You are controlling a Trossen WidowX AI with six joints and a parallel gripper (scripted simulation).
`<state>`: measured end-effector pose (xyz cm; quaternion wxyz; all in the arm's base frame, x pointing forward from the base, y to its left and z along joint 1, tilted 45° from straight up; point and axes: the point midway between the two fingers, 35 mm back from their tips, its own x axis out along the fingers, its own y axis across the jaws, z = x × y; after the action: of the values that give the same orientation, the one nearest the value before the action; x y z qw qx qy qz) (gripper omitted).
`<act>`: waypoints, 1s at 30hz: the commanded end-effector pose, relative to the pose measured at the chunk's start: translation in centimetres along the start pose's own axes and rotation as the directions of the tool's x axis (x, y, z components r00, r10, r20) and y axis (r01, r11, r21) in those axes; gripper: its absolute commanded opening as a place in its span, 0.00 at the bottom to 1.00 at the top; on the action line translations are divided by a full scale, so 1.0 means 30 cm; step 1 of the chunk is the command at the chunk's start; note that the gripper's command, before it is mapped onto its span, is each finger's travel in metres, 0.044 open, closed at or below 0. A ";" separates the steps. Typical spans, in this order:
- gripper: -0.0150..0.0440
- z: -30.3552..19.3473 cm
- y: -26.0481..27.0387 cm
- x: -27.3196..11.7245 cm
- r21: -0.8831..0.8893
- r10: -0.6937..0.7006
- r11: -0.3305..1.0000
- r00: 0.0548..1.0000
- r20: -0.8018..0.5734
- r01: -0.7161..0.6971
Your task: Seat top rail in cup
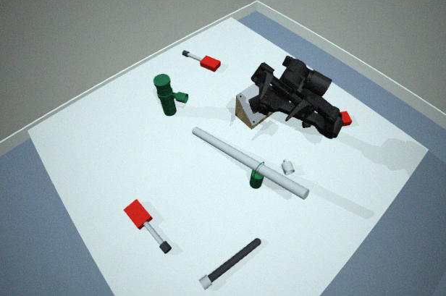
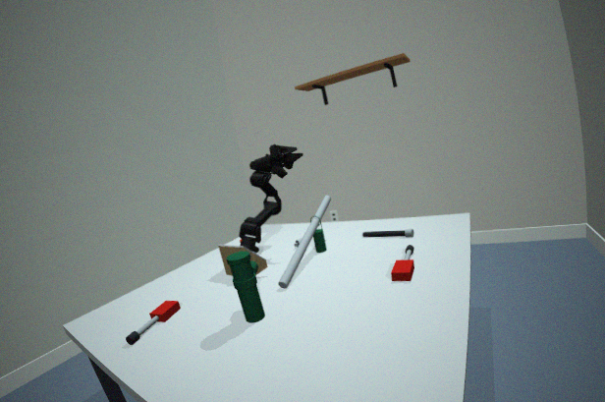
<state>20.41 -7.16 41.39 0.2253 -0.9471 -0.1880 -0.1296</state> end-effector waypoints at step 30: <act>1.00 0.629 0.718 -0.111 0.347 0.274 -0.938 0.588 0.761 -0.013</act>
<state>29.93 -19.19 22.76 0.9246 -0.3382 0.1296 0.1178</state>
